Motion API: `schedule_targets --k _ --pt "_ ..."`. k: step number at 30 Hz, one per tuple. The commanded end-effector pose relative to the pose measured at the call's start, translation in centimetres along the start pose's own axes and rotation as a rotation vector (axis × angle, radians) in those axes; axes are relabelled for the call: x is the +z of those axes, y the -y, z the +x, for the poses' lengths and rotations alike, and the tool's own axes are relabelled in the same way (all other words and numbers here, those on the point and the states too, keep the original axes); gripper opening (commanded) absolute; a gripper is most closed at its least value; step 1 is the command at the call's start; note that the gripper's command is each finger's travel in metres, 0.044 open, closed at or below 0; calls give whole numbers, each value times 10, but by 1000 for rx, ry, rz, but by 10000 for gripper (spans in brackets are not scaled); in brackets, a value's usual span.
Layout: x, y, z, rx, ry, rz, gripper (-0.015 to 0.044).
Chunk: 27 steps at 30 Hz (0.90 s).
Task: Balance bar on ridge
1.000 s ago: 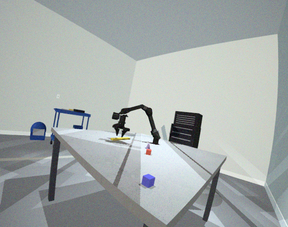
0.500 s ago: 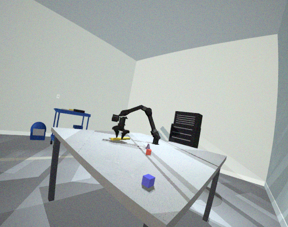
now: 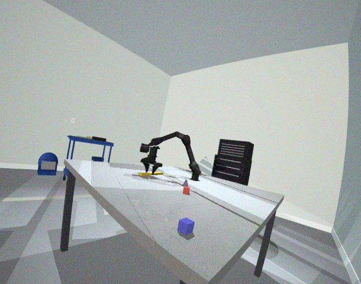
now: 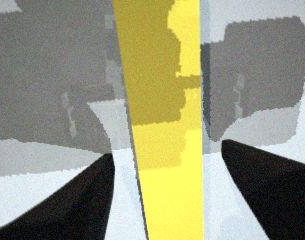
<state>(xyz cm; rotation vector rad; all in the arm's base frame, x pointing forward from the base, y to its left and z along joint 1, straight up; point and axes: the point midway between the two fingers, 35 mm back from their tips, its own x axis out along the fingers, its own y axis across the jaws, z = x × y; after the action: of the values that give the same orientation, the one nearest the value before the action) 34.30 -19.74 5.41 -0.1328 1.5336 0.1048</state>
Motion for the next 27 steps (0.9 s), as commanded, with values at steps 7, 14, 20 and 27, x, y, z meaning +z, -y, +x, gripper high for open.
schedule_targets --k 7,14,20,27 --pt "0 0 0 0 0 0 137" --pt "1 1 -6 0 0 0 12" --pt "2 2 -21 0 -1 -1 0" --pt "3 2 -39 -1 -2 -3 0"
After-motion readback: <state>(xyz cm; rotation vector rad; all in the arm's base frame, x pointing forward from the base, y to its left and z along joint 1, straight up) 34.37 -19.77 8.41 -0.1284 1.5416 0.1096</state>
